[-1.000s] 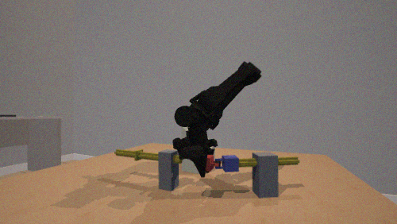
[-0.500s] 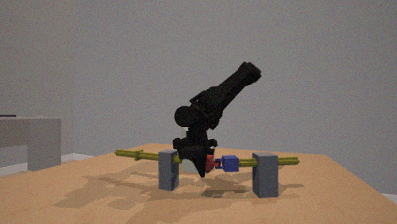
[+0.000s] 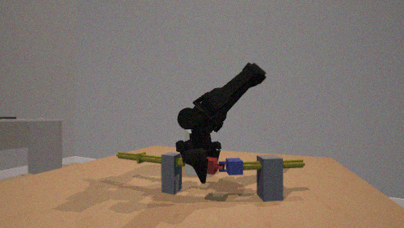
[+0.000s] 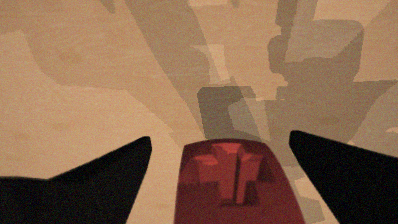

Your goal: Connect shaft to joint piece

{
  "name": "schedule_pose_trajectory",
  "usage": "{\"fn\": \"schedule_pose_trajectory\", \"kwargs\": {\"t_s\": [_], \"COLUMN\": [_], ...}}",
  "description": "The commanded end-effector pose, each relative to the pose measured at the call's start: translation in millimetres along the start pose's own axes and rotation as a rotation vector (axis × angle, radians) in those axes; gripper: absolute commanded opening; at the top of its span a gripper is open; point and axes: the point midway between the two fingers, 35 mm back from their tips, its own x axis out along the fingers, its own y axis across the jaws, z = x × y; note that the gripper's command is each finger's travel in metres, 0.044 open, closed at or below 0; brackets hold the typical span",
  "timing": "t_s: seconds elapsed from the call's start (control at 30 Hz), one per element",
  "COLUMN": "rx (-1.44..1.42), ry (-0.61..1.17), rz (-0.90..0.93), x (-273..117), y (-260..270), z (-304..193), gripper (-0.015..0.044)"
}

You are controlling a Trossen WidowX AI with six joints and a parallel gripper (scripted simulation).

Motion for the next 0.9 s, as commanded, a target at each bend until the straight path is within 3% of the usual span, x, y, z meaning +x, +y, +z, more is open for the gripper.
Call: {"fn": "schedule_pose_trajectory", "kwargs": {"t_s": [0.0,0.1,0.5,0.87], "rx": [-0.001,0.000,0.004,-0.079], "ry": [-0.001,-0.022,-0.394,-0.392], "rz": [0.000,-0.002,-0.010,-0.033], "x": [0.0,-0.8,-27.7,-35.1], "y": [0.0,0.4,0.4,1.9], "z": [0.1,-0.2,-8.9,-9.3], "gripper": [0.0440,0.0440,0.0440,0.0440]}}
